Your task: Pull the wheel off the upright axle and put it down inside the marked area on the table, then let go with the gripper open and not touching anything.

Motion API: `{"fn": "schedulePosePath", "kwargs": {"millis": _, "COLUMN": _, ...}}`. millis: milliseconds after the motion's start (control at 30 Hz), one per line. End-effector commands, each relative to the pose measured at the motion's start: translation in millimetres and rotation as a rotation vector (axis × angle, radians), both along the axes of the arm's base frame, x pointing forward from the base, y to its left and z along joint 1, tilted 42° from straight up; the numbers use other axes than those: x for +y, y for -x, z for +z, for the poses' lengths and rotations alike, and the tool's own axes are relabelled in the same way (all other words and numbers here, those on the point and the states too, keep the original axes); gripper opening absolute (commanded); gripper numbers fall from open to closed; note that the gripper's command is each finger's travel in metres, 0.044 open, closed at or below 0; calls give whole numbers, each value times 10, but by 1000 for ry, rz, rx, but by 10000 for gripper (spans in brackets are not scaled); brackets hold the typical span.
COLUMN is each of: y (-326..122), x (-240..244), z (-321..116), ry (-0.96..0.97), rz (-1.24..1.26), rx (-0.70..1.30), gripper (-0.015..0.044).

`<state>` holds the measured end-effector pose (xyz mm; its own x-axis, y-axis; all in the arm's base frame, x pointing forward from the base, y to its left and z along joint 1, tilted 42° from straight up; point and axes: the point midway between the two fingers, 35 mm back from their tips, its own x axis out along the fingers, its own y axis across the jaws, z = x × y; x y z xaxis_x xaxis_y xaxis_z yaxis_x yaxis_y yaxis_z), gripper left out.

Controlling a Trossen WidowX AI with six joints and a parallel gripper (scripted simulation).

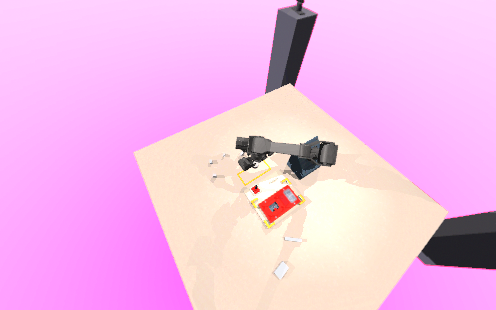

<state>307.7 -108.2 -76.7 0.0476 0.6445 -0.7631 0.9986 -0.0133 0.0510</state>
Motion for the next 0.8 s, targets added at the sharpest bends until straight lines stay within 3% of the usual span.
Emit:
{"fn": "schedulePosePath", "kwargs": {"millis": 0, "y": -11, "x": 143, "z": -148, "ry": -8, "rz": -1, "rx": 5, "gripper": 0}}
{"fn": "schedulePosePath", "kwargs": {"millis": 267, "y": -20, "x": 526, "z": -567, "ry": -12, "rz": -1, "rx": 4, "gripper": 0}}
{"fn": "schedulePosePath", "kwargs": {"millis": 500, "y": -16, "x": 559, "z": -600, "ry": -12, "rz": 0, "rx": 4, "gripper": 0}}
{"fn": "schedulePosePath", "kwargs": {"millis": 767, "y": -24, "x": 522, "z": -578, "ry": -6, "rz": 3, "rx": 2, "gripper": 210}}
